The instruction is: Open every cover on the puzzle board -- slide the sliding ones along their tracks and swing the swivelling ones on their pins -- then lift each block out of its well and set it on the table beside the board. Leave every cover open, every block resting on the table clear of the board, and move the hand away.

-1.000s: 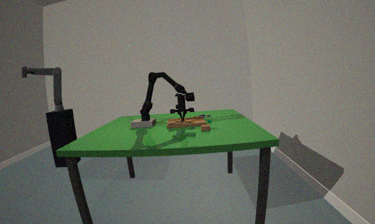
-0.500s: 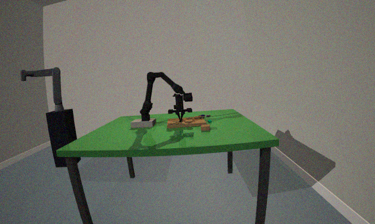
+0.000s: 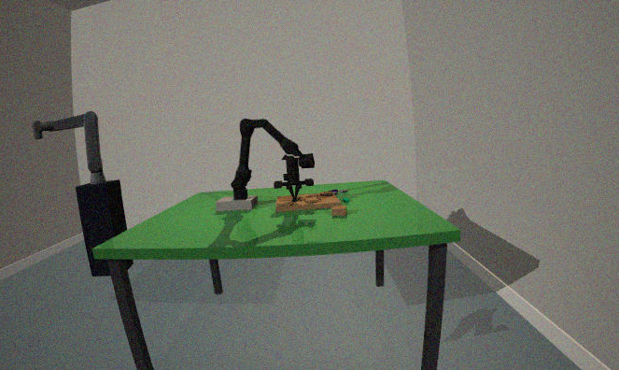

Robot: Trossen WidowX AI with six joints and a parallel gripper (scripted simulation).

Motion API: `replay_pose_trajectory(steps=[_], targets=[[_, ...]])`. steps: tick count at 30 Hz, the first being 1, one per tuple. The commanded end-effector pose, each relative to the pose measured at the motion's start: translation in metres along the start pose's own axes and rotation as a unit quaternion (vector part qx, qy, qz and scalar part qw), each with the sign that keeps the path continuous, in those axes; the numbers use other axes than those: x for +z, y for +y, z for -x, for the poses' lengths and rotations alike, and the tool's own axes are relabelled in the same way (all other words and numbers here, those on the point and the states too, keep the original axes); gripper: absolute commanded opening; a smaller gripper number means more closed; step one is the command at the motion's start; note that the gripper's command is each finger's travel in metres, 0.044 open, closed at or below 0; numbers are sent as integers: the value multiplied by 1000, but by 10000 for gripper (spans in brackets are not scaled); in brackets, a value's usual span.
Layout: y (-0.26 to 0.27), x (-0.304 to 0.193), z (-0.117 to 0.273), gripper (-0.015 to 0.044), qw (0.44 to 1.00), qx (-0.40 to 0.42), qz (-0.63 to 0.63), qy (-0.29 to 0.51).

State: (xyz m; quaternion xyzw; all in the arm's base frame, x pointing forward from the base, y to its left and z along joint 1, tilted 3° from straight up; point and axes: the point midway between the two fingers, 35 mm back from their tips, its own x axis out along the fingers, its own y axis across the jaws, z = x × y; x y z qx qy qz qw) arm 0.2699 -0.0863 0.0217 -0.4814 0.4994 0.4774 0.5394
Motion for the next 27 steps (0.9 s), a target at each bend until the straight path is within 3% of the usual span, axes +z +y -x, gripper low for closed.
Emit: replay_pose_trajectory(steps=[1,27], targets=[[5,0,1,0,1000,-1,3,2],[34,10,0,0,1000,0,3,1]])
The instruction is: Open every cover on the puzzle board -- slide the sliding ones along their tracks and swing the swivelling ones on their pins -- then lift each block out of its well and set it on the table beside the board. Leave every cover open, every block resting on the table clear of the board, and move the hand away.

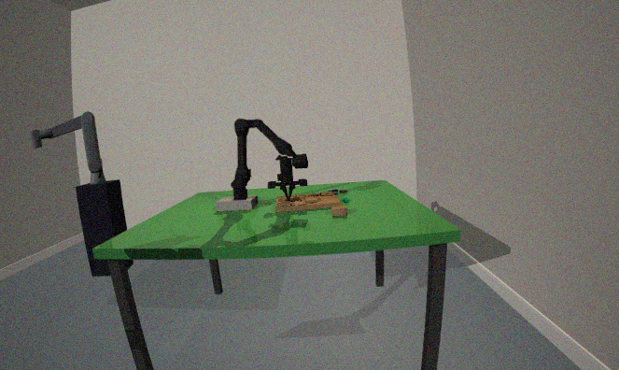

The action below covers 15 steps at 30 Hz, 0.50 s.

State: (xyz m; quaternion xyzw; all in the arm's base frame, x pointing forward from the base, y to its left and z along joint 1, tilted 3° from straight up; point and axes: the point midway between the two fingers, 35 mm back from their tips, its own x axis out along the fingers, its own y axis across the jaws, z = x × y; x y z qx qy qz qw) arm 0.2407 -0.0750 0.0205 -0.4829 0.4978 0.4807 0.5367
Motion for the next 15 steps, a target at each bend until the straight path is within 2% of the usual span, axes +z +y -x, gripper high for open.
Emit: replay_pose_trajectory(steps=[1,15], targets=[[5,2,1,0,1000,-1,-2,2],[17,11,0,0,1000,-1,-2,1]])
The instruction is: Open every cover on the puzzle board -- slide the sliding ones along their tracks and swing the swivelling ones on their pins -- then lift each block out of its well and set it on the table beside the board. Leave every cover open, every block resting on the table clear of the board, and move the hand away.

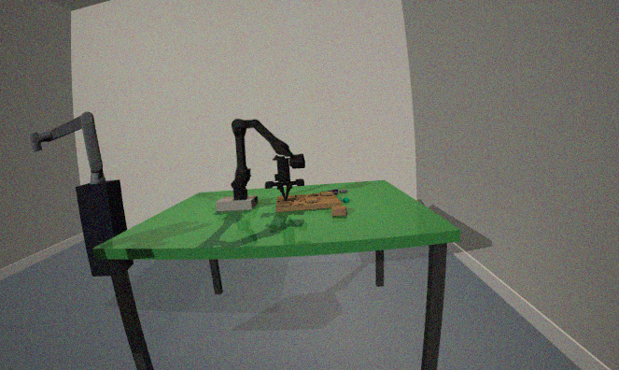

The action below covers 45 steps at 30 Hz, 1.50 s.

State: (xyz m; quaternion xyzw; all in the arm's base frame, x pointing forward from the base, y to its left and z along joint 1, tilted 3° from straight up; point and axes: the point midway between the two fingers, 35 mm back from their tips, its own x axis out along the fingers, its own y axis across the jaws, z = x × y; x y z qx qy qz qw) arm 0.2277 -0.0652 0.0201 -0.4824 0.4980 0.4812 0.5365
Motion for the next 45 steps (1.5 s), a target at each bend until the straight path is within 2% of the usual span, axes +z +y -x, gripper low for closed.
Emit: replay_pose_trajectory(steps=[1,28,45], targets=[[4,3,1,0,1000,-2,-2,1],[23,27,0,0,1000,-1,-2,0],[22,28,21,0,1000,-1,-2,0]])
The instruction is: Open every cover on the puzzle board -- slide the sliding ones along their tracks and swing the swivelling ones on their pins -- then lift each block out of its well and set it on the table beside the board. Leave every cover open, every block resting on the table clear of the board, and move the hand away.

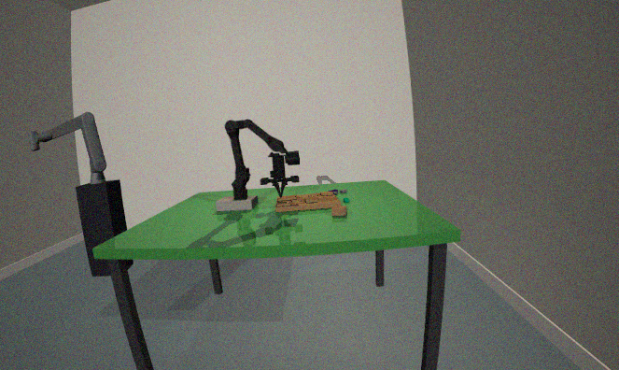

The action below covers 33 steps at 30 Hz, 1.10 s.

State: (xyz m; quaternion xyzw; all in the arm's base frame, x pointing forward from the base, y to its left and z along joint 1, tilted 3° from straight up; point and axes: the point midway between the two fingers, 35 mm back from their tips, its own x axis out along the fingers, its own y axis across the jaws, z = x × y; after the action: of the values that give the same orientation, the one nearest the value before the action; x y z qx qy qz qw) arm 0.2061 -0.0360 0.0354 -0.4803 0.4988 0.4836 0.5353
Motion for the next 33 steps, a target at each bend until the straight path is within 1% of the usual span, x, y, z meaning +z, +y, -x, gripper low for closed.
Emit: replay_pose_trajectory(steps=[1,23,24,26,28,30,33], targets=[[-1,0,7,0,1000,-4,-2,1],[0,2,35,0,1000,-4,-2,1],[0,1,30,0,1000,0,-9,0],[-5,-1,32,0,997,-1,-77,0],[-13,-6,34,0,984,-1,-181,0],[-21,-11,37,0,959,-2,-283,0],[-33,-18,40,0,903,-3,-430,0]])
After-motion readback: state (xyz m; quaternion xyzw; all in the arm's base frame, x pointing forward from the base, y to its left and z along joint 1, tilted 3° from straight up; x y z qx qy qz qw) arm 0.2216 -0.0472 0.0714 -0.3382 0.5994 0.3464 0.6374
